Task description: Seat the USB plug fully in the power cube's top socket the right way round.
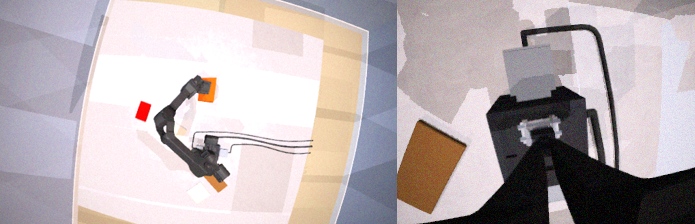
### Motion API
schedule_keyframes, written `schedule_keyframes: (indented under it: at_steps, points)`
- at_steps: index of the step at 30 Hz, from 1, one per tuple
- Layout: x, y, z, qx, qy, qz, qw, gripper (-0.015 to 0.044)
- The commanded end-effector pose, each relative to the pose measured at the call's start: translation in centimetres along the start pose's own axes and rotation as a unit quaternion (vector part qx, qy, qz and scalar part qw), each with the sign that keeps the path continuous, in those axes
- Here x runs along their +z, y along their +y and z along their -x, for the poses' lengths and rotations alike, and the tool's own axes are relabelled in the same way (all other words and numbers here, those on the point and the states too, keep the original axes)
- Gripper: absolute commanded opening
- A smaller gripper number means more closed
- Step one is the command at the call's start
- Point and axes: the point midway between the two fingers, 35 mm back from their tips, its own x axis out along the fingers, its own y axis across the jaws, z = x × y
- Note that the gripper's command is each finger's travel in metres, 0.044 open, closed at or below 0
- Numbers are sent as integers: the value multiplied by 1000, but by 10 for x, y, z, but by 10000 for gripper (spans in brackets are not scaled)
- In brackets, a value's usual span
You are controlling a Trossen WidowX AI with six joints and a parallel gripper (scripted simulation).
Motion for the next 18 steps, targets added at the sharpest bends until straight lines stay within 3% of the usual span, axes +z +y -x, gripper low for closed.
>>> schedule_keyframes:
  at_steps: [1,18]
  points:
    - [0,1,0,2,0,1,1000,0]
    - [0,1,-2,2,0,1,1000,0]
